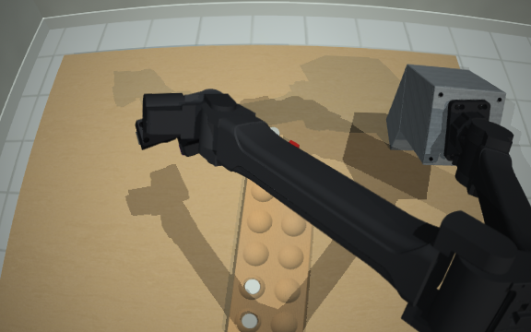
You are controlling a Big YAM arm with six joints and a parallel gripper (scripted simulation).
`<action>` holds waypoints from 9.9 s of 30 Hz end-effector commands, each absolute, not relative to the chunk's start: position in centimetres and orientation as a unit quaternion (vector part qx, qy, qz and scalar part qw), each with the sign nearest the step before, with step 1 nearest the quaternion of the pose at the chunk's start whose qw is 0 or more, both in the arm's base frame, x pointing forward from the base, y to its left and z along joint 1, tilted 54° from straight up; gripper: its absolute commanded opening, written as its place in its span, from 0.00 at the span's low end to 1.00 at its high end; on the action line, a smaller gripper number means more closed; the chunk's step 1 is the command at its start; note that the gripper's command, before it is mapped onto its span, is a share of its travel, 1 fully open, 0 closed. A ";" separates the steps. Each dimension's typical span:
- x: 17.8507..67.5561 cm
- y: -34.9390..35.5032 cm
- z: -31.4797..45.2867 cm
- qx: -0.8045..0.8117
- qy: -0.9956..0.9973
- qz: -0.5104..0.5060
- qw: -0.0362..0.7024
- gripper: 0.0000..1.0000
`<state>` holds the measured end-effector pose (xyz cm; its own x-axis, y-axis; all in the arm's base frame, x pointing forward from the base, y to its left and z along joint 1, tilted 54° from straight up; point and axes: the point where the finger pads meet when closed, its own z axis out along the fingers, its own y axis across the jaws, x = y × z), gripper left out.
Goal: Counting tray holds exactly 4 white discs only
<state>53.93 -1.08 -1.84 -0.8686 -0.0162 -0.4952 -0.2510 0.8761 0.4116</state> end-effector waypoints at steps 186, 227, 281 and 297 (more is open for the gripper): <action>38.8 10.0 -26.9 0.029 0.891 0.452 0.020 0.00; 40.0 1.3 -20.9 0.031 0.894 0.445 0.046 0.00; 37.4 27.4 17.4 0.045 0.892 0.450 0.025 0.00; 38.3 34.1 14.4 0.039 0.886 0.461 0.042 0.00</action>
<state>36.73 35.03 12.12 -0.9988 0.0473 -0.0154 0.0160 0.6000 0.7999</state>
